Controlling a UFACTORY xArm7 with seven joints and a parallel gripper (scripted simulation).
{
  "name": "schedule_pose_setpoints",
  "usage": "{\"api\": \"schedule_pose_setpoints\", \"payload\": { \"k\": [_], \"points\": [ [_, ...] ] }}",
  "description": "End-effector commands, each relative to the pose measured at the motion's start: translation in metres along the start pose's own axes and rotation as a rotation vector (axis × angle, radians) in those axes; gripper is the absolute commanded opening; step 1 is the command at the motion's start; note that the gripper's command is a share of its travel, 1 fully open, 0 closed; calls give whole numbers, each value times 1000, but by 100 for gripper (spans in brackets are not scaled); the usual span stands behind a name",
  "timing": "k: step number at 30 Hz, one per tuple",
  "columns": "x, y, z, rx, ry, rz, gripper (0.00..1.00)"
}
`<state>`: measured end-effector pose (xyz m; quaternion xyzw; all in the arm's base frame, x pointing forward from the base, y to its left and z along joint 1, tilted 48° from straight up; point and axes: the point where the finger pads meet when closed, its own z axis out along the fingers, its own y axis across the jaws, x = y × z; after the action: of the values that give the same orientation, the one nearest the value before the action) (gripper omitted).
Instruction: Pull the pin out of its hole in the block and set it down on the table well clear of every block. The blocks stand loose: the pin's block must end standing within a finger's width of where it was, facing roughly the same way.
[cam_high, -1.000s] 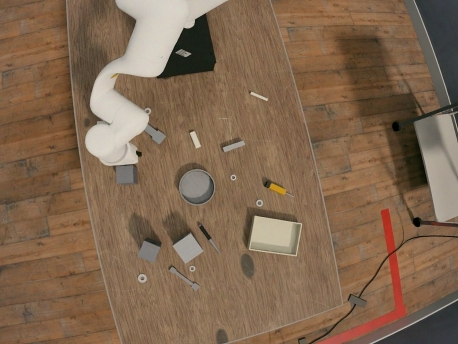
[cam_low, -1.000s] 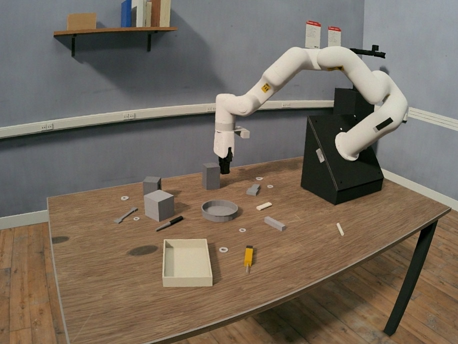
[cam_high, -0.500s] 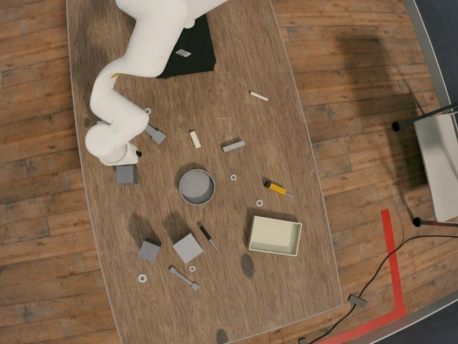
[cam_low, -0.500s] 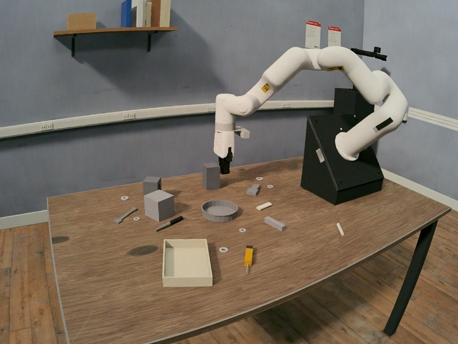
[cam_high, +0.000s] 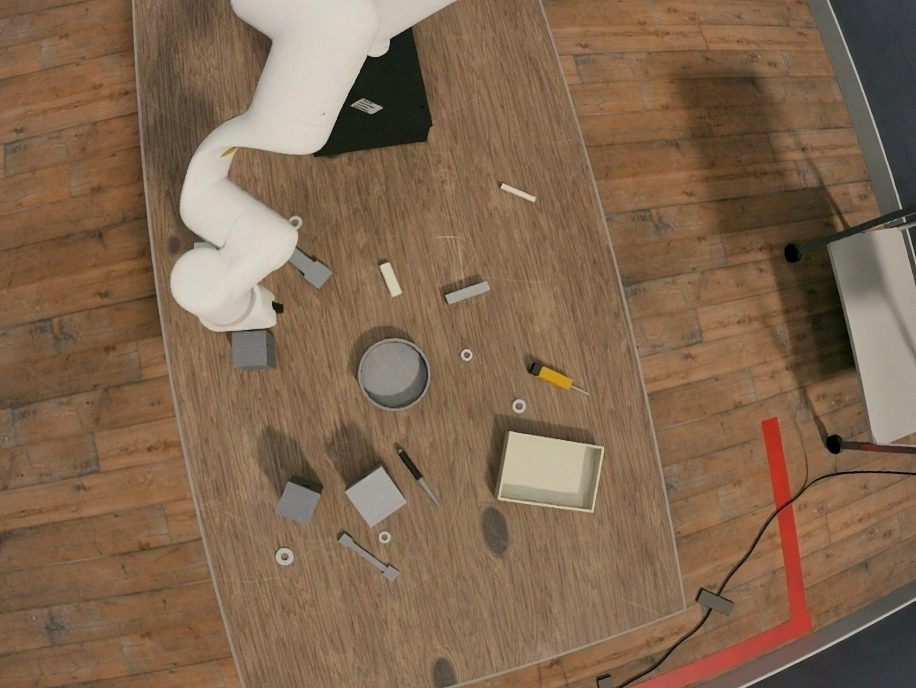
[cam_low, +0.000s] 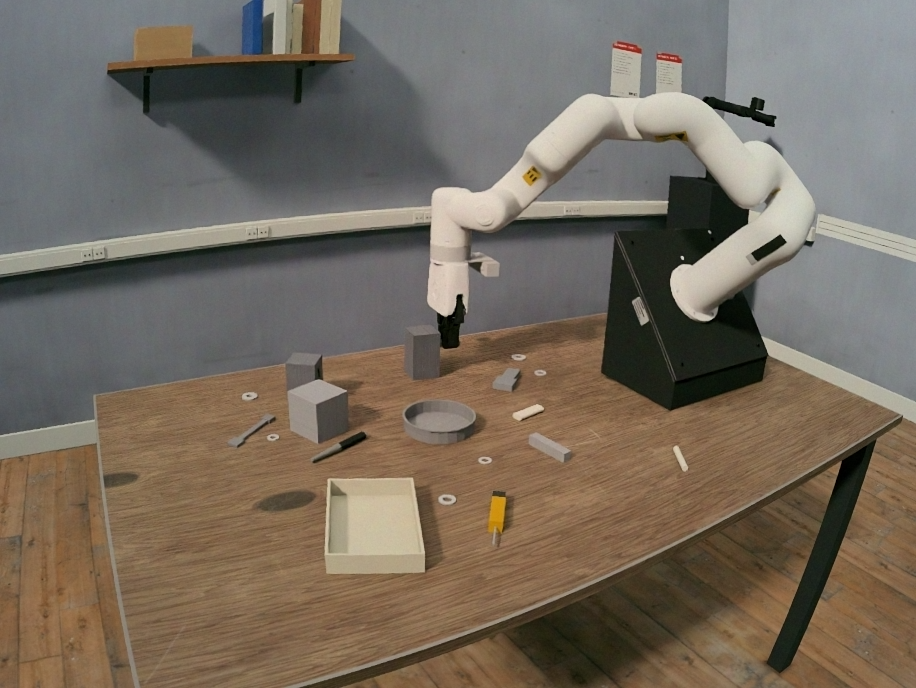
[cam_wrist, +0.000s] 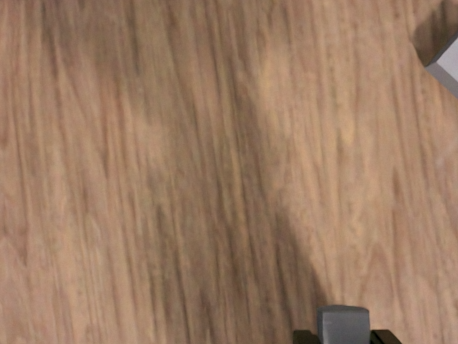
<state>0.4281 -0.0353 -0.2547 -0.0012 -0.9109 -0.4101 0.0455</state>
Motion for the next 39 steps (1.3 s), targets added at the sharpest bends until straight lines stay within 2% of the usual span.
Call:
{"api": "schedule_pose_setpoints", "payload": {
  "k": [1, 39],
  "points": [
    [-2, -1, -3, 4, -5, 0, 0],
    [7, -1, -1, 4, -3, -2, 0]
  ]
}}
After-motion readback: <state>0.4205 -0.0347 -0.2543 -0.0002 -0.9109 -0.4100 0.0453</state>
